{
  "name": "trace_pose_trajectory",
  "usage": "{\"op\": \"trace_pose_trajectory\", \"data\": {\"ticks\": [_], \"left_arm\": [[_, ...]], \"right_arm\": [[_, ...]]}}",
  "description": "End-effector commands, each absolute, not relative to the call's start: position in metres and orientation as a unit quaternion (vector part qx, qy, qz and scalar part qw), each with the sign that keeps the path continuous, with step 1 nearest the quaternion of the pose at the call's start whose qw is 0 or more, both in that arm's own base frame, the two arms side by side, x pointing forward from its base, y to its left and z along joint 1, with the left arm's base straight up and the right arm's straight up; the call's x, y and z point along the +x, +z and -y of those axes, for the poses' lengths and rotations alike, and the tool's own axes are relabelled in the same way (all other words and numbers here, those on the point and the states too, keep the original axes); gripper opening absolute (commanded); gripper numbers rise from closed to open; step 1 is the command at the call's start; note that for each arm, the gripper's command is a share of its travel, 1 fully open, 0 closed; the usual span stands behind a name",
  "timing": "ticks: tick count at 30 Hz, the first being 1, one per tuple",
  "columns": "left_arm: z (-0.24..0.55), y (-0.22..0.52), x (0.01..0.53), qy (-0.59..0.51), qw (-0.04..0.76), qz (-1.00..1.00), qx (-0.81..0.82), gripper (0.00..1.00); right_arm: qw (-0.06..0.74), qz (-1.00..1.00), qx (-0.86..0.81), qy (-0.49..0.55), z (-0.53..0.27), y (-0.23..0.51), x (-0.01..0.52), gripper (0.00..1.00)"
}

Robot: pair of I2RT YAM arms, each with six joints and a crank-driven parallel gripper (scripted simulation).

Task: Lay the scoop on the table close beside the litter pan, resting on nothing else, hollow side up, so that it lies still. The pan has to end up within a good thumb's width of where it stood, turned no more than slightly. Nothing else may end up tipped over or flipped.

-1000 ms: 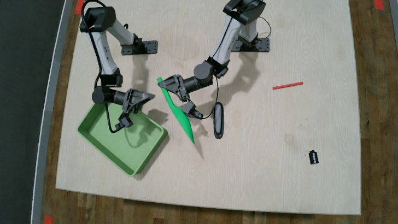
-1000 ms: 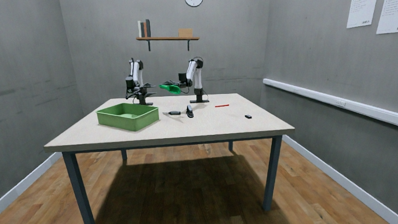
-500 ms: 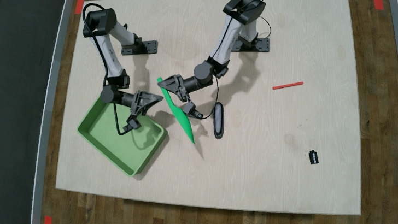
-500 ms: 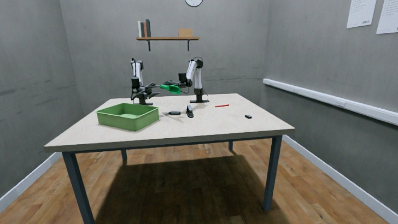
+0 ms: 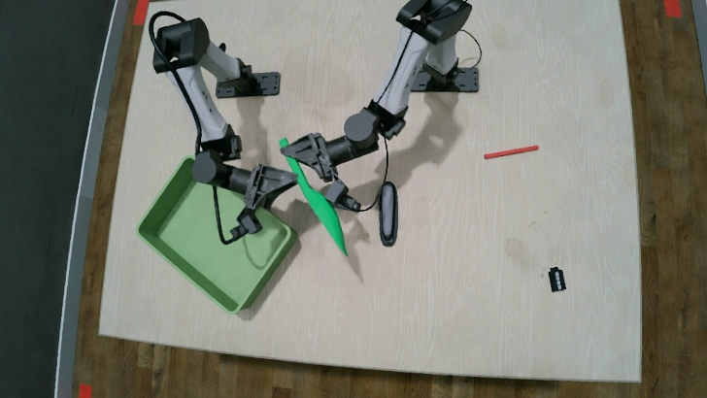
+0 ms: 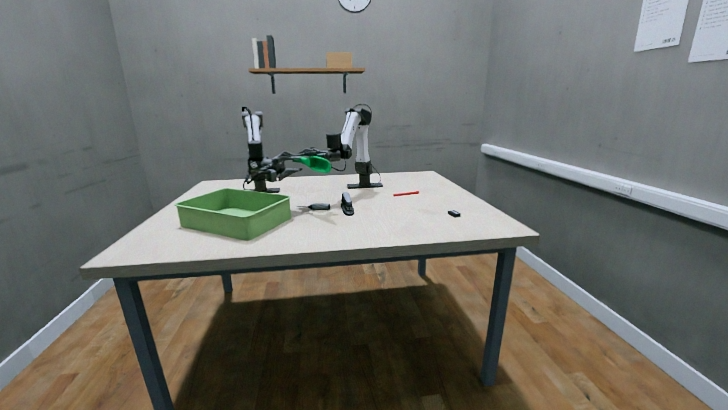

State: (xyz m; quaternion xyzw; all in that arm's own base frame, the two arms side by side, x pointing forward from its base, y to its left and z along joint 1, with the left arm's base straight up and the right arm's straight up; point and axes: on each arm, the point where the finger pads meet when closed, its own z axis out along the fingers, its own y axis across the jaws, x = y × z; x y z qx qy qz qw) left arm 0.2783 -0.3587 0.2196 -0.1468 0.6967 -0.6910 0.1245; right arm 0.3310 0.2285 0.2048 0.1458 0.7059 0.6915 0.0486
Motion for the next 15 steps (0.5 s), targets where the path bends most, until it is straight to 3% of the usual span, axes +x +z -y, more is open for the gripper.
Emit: {"op": "trace_pose_trajectory", "data": {"ticks": [1, 9, 11, 15], "left_arm": [[0.3632, 0.2452, 0.2761, -0.705, 0.133, -0.685, -0.129, 0.18], [0.3629, 0.2439, 0.2777, -0.703, 0.134, -0.686, -0.133, 0.18], [0.3629, 0.2439, 0.2777, -0.703, 0.134, -0.686, -0.133, 0.18], [0.3631, 0.2438, 0.2768, -0.703, 0.133, -0.686, -0.131, 0.18]], "right_arm": [[0.086, -0.695, 0.111, 0.705, -0.2411, 0.2247, 0.3387, 0.58], [0.087, -0.694, 0.107, 0.707, -0.2426, 0.2290, 0.3431, 0.58], [0.082, -0.696, 0.113, 0.705, -0.2430, 0.2230, 0.3459, 0.40], [0.088, -0.694, 0.106, 0.707, -0.2426, 0.2296, 0.3438, 0.30]]}}
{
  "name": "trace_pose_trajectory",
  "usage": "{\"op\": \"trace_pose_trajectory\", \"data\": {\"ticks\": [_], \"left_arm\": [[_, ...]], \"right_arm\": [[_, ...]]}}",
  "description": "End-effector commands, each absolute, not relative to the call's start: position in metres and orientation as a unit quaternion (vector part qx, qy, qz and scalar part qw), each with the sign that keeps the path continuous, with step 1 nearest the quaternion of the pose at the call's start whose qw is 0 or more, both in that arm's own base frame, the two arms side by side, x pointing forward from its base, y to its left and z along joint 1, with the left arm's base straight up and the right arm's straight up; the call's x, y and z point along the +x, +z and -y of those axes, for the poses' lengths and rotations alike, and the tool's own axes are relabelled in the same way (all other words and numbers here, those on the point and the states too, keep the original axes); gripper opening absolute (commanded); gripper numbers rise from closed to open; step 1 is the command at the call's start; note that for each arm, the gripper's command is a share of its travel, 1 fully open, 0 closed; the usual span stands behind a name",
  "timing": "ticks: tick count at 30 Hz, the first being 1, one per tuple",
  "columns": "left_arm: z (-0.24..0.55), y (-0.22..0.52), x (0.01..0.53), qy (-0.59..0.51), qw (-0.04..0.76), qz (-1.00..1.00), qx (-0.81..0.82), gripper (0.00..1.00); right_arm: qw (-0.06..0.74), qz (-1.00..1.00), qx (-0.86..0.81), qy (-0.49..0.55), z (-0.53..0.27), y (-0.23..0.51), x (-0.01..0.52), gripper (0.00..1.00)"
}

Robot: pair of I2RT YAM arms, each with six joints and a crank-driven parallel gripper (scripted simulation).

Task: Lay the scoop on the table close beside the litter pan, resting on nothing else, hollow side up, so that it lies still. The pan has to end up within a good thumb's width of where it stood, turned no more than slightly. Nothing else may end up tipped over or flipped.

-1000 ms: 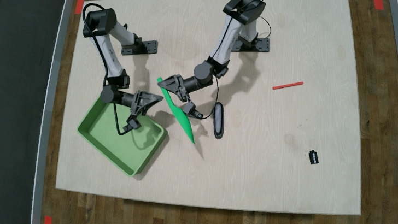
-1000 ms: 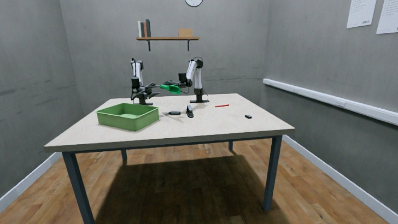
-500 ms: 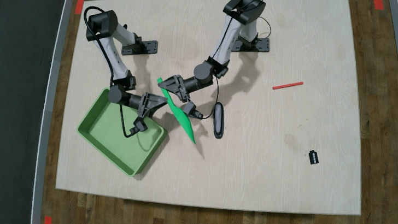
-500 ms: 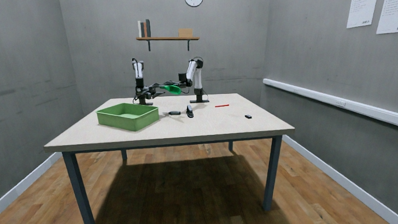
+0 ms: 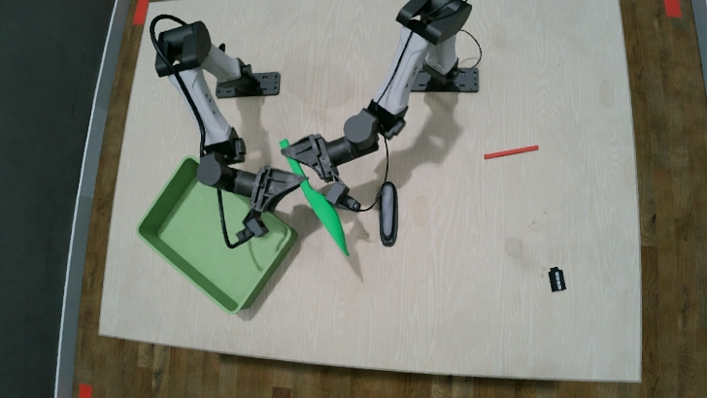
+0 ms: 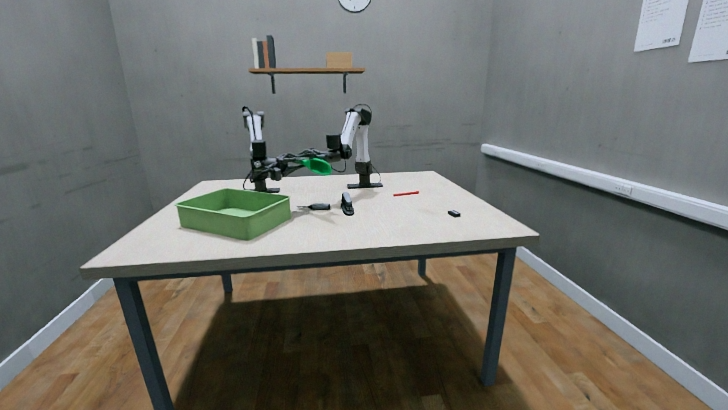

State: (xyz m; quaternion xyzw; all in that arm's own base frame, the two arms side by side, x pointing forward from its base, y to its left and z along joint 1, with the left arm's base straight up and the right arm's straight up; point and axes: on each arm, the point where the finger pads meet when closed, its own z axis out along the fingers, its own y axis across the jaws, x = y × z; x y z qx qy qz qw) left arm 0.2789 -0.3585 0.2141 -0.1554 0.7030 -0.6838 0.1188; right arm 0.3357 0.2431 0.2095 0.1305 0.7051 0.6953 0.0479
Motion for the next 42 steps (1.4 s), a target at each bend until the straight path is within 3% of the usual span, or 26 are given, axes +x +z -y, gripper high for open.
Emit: {"op": "trace_pose_trajectory", "data": {"ticks": [1, 4, 5, 6, 9, 11, 12, 25, 32, 40, 42], "left_arm": [[0.363, 0.244, 0.277, -0.703, 0.133, -0.686, -0.131, 0.18], [0.363, 0.244, 0.277, -0.703, 0.133, -0.686, -0.130, 0.18], [0.363, 0.244, 0.277, -0.703, 0.133, -0.686, -0.130, 0.18], [0.363, 0.244, 0.277, -0.703, 0.133, -0.686, -0.130, 0.18], [0.363, 0.242, 0.277, -0.701, 0.131, -0.689, -0.133, 0.18], [0.362, 0.232, 0.278, -0.696, 0.127, -0.693, -0.138, 0.43], [0.362, 0.232, 0.278, -0.696, 0.127, -0.693, -0.138, 0.48], [0.305, 0.229, 0.252, -0.692, 0.121, -0.698, -0.138, 0.48], [0.284, 0.220, 0.247, -0.655, 0.151, -0.730, -0.122, 0.48], [0.262, 0.241, 0.244, -0.572, 0.257, -0.778, -0.036, 0.48], [0.262, 0.241, 0.244, -0.572, 0.257, -0.778, -0.036, 0.48]], "right_arm": [[0.088, -0.694, 0.106, 0.707, -0.243, 0.230, 0.344, 0.27], [0.088, -0.694, 0.106, 0.707, -0.243, 0.230, 0.344, 0.18], [0.088, -0.694, 0.106, 0.707, -0.243, 0.230, 0.344, 0.06], [0.088, -0.694, 0.106, 0.707, -0.243, 0.230, 0.344, 0.18], [0.092, -0.692, 0.103, 0.708, -0.243, 0.232, 0.344, 0.19], [0.090, -0.694, 0.105, 0.706, -0.242, 0.227, 0.342, 0.19], [0.090, -0.694, 0.105, 0.706, -0.242, 0.227, 0.342, 0.19], [0.090, -0.694, 0.105, 0.706, -0.242, 0.227, 0.342, 0.19], [0.169, -0.695, 0.088, 0.694, -0.246, 0.238, 0.359, 0.19], [0.342, -0.726, 0.098, 0.589, -0.157, 0.227, 0.421, 0.19], [0.342, -0.726, 0.098, 0.589, -0.157, 0.227, 0.421, 0.19]]}}
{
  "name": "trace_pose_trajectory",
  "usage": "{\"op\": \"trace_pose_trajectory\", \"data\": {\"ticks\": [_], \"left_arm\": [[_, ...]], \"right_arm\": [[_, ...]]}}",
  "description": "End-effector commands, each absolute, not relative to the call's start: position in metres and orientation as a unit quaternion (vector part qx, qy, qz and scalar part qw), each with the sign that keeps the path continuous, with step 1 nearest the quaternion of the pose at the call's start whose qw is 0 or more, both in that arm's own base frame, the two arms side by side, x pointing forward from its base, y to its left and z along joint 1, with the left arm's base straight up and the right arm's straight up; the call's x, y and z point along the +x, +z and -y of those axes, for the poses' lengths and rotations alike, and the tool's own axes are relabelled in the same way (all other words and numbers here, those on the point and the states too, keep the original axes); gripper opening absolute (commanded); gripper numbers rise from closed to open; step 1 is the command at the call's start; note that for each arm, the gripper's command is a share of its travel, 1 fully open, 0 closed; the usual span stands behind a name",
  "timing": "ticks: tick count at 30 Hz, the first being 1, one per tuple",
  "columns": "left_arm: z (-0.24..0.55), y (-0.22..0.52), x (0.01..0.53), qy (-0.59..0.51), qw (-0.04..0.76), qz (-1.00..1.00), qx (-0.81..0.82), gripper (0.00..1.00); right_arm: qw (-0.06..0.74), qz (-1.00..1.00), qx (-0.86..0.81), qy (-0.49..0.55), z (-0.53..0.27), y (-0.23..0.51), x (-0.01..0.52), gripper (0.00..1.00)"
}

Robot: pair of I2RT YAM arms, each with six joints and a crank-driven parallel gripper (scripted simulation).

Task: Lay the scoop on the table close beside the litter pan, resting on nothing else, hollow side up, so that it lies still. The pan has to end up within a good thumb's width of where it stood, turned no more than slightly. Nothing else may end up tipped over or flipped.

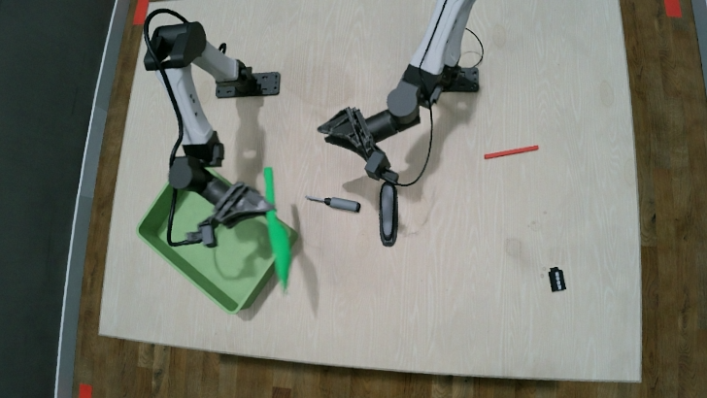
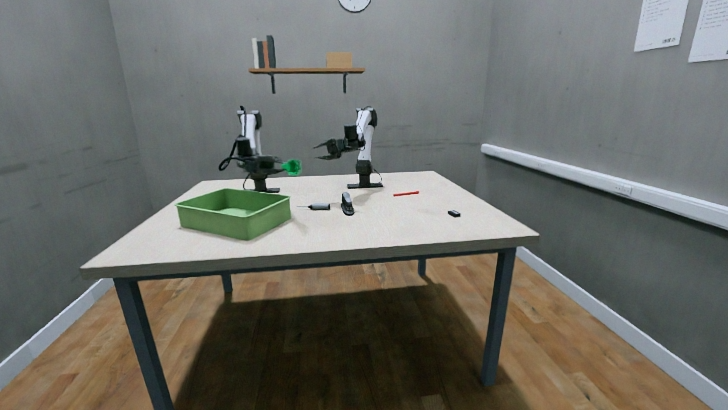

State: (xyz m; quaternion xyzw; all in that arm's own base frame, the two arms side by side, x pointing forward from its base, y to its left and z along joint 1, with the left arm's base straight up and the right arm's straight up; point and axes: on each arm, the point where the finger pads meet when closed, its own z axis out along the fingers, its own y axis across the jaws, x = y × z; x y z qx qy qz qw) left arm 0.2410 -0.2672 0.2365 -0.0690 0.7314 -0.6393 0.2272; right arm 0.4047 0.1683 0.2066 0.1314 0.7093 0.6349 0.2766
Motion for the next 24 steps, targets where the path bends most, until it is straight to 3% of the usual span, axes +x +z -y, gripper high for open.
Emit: {"op": "trace_pose_trajectory", "data": {"ticks": [1, 5, 12, 17, 24], "left_arm": [[0.258, 0.240, 0.243, -0.555, 0.268, -0.787, -0.024, 0.48], [0.248, 0.267, 0.242, -0.518, 0.337, -0.785, 0.030, 0.48], [0.229, 0.303, 0.241, -0.432, 0.428, -0.786, 0.107, 0.48], [0.219, 0.316, 0.239, -0.383, 0.464, -0.786, 0.143, 0.48], [0.199, 0.349, 0.237, -0.277, 0.539, -0.765, 0.217, 0.48]], "right_arm": [[0.366, -0.732, 0.098, 0.567, -0.141, 0.225, 0.428, 0.19], [0.454, -0.747, 0.108, 0.474, -0.063, 0.225, 0.451, 0.19], [0.526, -0.765, 0.118, 0.352, 0.031, 0.227, 0.456, 0.19], [0.545, -0.777, 0.118, 0.292, 0.072, 0.225, 0.450, 0.19], [0.545, -0.824, 0.092, 0.121, 0.179, 0.199, 0.411, 0.19]]}}
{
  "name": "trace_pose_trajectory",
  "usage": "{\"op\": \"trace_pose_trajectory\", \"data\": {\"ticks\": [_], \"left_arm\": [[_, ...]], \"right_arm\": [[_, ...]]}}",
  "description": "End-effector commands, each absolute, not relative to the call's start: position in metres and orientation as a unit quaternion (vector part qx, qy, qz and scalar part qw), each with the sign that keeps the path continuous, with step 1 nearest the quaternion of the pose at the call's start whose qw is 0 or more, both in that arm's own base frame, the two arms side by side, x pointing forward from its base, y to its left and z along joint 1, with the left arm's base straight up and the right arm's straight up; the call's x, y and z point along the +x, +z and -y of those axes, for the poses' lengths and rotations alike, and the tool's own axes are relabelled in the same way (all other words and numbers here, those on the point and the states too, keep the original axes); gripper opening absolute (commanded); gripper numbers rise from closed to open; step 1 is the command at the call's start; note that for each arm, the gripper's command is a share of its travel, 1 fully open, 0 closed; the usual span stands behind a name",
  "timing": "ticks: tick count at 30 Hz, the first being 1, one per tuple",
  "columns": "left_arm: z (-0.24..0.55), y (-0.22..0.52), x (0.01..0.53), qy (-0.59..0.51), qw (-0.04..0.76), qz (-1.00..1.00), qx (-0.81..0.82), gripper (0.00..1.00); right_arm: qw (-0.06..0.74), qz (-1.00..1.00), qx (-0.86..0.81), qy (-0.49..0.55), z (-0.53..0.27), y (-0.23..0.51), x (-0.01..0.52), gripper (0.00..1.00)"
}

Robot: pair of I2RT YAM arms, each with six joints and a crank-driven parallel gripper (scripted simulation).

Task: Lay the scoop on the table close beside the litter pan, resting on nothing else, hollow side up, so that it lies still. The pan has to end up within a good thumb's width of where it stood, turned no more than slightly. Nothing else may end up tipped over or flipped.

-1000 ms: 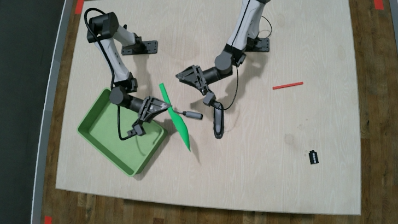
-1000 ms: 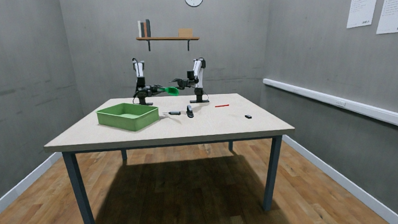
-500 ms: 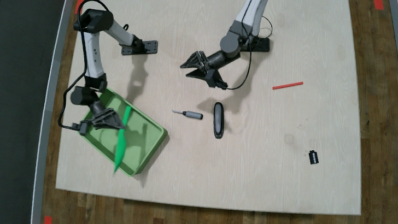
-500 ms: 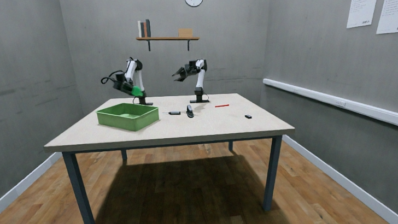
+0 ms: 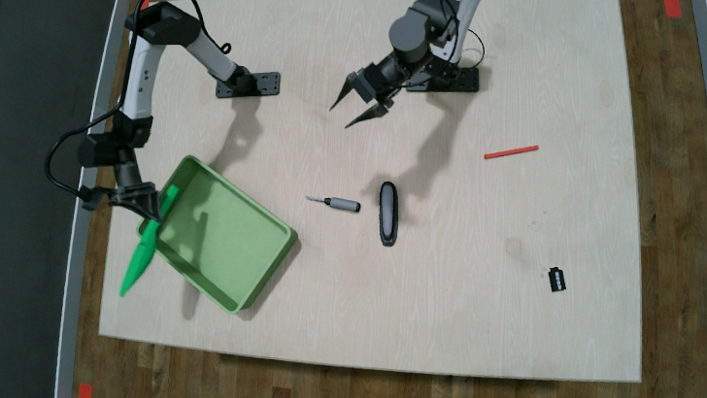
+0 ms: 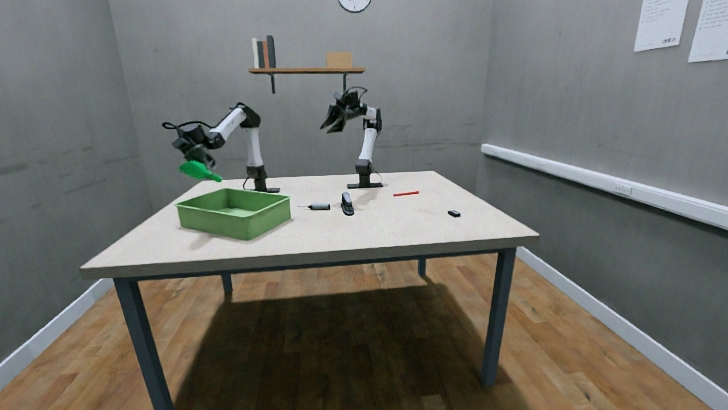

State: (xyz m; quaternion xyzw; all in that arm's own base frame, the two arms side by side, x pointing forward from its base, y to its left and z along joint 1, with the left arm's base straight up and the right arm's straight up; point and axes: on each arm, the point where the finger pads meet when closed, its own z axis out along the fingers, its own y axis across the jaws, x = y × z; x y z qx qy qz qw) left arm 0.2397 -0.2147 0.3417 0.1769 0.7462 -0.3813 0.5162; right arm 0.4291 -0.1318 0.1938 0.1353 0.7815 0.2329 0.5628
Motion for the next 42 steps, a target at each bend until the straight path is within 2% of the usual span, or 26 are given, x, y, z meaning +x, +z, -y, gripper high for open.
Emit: {"op": "trace_pose_trajectory", "data": {"ticks": [1, 8, 10, 13, 19, 27, 33, 42], "left_arm": [[0.198, 0.354, 0.236, -0.269, 0.546, -0.761, 0.224, 0.48], [0.191, 0.378, 0.230, -0.219, 0.585, -0.735, 0.263, 0.48], [0.191, 0.378, 0.230, -0.219, 0.585, -0.735, 0.263, 0.48], [0.191, 0.385, 0.227, -0.213, 0.593, -0.727, 0.272, 0.48], [0.203, 0.400, 0.233, -0.227, 0.610, -0.711, 0.268, 0.48], [0.244, 0.420, 0.255, -0.253, 0.632, -0.679, 0.273, 0.48], [0.329, 0.430, 0.284, -0.298, 0.646, -0.638, 0.293, 0.48], [0.485, 0.381, 0.291, -0.365, 0.636, -0.592, 0.335, 0.48]], "right_arm": [[0.538, -0.832, 0.089, 0.104, 0.192, 0.191, 0.404, 0.19], [0.478, -0.877, 0.051, -0.007, 0.271, 0.153, 0.338, 0.19], [0.478, -0.877, 0.051, -0.007, 0.271, 0.153, 0.338, 0.19], [0.448, -0.892, 0.034, -0.043, 0.299, 0.142, 0.302, 0.19], [0.440, -0.898, 0.025, -0.019, 0.313, 0.110, 0.271, 0.19], [0.432, -0.901, 0.040, -0.008, 0.319, 0.095, 0.262, 0.19], [0.436, -0.899, 0.034, -0.021, 0.314, 0.106, 0.261, 0.19], [0.433, -0.900, 0.041, -0.010, 0.318, 0.056, 0.258, 0.19]]}}
